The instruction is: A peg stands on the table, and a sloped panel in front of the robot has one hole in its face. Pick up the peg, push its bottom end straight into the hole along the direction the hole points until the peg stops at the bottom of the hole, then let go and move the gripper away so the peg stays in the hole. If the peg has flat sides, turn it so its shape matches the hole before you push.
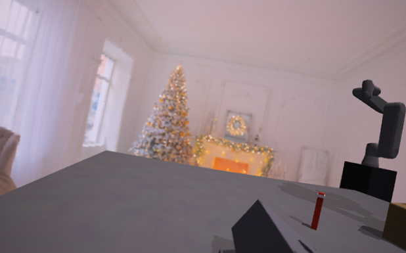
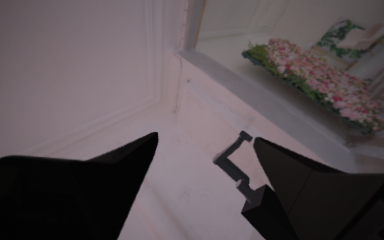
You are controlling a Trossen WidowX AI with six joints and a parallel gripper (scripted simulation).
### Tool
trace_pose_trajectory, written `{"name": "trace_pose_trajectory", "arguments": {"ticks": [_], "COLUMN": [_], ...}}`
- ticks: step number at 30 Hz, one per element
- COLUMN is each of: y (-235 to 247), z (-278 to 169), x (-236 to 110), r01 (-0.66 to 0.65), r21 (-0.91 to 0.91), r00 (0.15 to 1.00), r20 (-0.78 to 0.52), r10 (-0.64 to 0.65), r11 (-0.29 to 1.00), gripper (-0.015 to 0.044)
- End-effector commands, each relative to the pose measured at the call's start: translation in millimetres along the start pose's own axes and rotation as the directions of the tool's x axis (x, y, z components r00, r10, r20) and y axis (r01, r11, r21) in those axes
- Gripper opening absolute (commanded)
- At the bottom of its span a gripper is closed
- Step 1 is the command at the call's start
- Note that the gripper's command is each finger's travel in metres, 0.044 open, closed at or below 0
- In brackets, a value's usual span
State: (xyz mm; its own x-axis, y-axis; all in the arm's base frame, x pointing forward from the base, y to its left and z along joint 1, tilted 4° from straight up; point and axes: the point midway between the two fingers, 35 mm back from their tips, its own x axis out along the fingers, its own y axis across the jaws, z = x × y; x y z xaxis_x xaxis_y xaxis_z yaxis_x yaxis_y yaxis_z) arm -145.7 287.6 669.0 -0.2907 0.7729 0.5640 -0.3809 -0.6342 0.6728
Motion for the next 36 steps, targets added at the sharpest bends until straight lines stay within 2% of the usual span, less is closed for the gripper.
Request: {"name": "trace_pose_trajectory", "arguments": {"ticks": [1, 9, 21, 36], "y": [-25.0, -37.8, -95.6, -163.2], "z": [1.0, 33.9, 51.7, 79.0], "x": [3.3, -1.5, -3.7, -23.2], "r01": [0.061, 0.105, 0.253, 0.418], "r21": [-0.011, -0.064, -0.07, -0.081], "r00": [0.998, 0.992, 0.962, 0.901], "r20": [-0.001, 0.083, 0.119, 0.164], "r10": [-0.061, -0.099, -0.244, -0.401], "r11": [0.998, 0.992, 0.965, 0.905], "gripper": [0.044, 0.044, 0.044, 0.044]}}
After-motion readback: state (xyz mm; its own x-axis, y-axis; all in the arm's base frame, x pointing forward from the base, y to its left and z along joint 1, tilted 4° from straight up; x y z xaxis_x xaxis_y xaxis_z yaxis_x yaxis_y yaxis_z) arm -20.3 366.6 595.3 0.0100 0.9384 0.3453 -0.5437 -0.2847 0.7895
